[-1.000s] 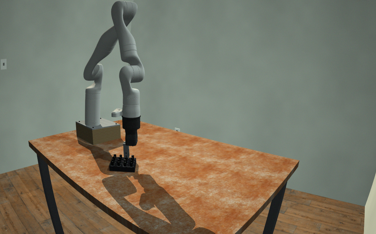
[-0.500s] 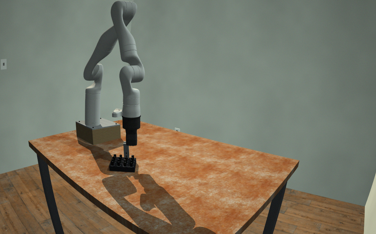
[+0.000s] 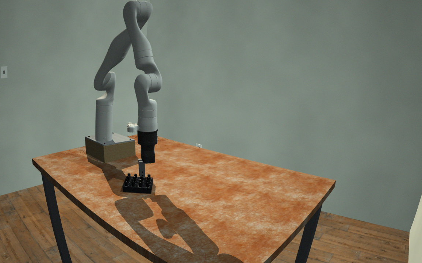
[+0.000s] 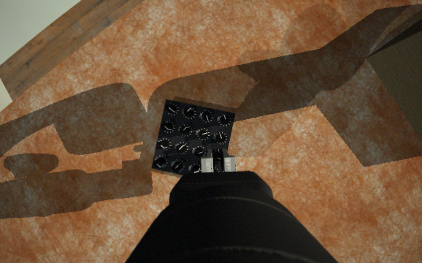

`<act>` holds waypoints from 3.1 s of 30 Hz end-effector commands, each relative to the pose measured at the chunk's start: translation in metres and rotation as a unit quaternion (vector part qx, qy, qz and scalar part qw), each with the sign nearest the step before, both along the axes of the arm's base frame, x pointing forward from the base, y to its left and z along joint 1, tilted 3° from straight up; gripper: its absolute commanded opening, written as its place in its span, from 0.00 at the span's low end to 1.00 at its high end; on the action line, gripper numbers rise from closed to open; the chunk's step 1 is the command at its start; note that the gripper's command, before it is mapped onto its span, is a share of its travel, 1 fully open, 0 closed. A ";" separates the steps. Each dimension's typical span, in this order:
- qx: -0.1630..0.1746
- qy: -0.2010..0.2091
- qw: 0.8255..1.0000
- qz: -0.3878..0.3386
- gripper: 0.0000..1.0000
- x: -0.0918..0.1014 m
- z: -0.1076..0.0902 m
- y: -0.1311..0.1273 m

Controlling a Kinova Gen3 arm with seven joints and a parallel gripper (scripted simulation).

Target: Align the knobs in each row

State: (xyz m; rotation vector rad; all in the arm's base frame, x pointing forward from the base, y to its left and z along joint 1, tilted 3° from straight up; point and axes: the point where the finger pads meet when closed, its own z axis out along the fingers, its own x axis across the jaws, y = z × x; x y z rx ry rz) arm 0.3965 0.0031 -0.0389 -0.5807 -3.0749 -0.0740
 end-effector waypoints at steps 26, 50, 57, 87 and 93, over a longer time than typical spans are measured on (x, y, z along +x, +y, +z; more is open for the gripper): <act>0.002 -0.015 0.958 0.286 0.30 0.000 0.001 0.000; 0.002 -0.027 0.851 0.524 0.30 0.000 0.001 0.000; 0.002 -0.029 0.829 0.558 0.30 0.000 0.001 0.000; 0.002 -0.032 0.778 0.628 0.30 0.000 0.001 0.000; 0.002 -0.032 0.778 0.628 0.30 0.000 0.001 0.000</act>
